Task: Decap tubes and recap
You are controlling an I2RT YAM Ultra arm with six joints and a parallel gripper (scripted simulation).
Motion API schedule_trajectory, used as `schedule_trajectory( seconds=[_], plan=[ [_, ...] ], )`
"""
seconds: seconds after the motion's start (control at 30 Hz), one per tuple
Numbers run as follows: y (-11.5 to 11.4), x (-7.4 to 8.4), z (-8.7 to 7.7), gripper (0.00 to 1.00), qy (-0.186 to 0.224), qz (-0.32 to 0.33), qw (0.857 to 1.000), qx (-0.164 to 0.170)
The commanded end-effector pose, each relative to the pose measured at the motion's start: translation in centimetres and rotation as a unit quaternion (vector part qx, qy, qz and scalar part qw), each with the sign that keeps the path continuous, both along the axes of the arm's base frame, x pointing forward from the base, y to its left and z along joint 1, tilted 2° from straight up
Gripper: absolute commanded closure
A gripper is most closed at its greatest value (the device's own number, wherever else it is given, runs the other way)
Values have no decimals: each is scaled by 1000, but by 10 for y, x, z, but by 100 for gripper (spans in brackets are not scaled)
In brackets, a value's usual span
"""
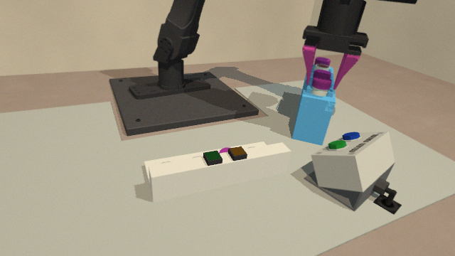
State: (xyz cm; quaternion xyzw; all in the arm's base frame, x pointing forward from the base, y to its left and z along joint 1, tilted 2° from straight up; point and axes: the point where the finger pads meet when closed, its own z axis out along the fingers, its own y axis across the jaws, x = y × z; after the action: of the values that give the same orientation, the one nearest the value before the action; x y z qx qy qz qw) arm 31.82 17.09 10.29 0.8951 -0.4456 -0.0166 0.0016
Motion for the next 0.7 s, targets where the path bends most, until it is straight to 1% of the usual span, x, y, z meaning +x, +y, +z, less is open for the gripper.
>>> schedule_trajectory(
  seconds=[0.0,0.03,0.1,0.2,0.27,0.33,0.37,0.4,0.43,0.5,0.53,0.57,0.6,0.63,0.67],
  plan=[
    [0,1,4,51,-5,3,1000,3],
    [0,1,4,51,-5,3,1000,3],
    [0,1,4,51,-3,-81,997,1],
    [0,1,4,51,-2,-197,980,-3],
    [0,1,4,51,-2,-197,980,-3],
    [0,1,4,51,0,-282,959,-5],
    [0,1,4,51,0,-285,959,-5],
    [0,1,4,51,0,-324,946,-6],
    [0,1,4,51,0,-324,946,-6],
    [0,1,4,51,2,-394,919,-8],
    [0,1,4,51,2,-402,916,-8],
    [0,1,4,51,2,-439,898,-9],
    [0,1,4,51,2,-440,898,-9],
    [0,1,4,51,3,-477,879,-10],
    [0,1,4,51,3,-477,879,-10]
  ],
)
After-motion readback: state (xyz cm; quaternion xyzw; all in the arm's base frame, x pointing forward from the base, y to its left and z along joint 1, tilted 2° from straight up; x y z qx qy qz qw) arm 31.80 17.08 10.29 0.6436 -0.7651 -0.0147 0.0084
